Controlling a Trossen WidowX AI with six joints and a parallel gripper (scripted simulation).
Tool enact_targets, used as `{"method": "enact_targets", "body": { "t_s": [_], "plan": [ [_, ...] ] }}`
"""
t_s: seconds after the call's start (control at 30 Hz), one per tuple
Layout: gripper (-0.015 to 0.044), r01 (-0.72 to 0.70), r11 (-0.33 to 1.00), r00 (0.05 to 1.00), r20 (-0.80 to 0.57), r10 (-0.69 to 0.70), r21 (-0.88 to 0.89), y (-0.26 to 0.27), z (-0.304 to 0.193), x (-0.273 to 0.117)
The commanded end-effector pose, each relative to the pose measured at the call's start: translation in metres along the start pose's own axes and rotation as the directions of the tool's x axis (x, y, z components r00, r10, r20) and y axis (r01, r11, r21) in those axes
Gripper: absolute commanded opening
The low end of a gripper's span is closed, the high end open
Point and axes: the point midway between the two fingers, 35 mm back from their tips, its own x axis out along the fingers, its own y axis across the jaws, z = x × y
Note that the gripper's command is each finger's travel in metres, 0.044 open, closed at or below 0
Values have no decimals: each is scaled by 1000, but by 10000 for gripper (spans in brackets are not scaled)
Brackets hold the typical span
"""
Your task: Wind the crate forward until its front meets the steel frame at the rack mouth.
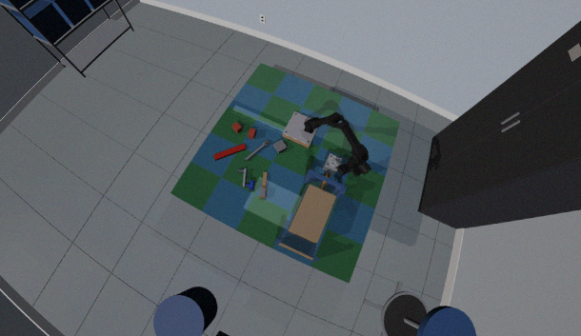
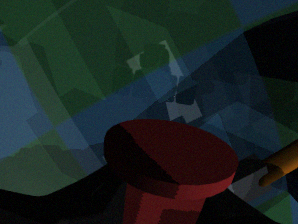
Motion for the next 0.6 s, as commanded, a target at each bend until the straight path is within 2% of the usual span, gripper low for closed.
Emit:
{"method": "enact_targets", "body": {
  "t_s": [0.0,0.57],
  "plan": [
    [0,-19,1000,1000,-22,19,-13,15,-10,1],
    [0,-20,1000,1000,-23,20,-13,32,-24,1]
  ]
}}
